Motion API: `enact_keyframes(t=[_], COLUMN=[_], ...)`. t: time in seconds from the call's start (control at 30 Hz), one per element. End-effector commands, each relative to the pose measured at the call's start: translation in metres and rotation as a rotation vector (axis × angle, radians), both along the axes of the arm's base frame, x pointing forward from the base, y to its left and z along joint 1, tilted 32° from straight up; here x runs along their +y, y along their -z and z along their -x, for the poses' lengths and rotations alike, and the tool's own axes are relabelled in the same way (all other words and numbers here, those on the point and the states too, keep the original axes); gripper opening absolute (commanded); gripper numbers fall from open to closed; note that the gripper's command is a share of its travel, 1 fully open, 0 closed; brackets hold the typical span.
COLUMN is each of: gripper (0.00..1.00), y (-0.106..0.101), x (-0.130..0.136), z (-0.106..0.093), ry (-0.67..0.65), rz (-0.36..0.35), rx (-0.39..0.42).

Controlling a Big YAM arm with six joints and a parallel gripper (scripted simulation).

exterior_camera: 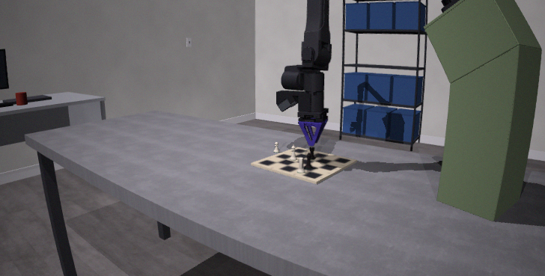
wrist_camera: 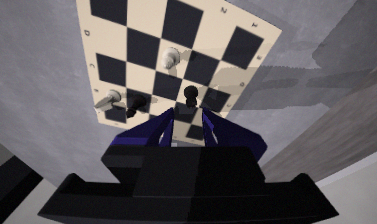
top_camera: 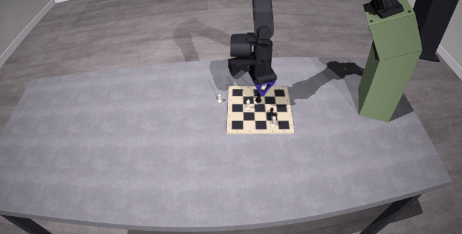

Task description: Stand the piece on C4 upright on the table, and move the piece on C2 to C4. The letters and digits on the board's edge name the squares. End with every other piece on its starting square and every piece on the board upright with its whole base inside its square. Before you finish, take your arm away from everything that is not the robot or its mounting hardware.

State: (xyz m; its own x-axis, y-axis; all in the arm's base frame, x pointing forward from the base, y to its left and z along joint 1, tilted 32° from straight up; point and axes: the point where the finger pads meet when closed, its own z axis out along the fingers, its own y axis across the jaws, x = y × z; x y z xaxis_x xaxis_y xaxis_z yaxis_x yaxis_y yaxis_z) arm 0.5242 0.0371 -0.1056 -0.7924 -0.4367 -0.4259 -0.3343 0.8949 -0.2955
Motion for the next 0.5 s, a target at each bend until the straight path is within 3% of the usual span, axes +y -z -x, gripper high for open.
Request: enact_keyframes(t=[0.0,0.07,0.23,0.47], gripper=[0.36,0.36,0.36,0.36], y=[-0.009,-0.001,-0.016,-0.011], x=[-0.006,-0.007,-0.006,-0.007], z=[-0.013,-0.010,-0.015,-0.015], ry=[0.003,0.003,0.004,0.004], rz=[-0.003,-0.001,-0.005,-0.004], rx=[-0.037,-0.022,-0.049,-0.043])
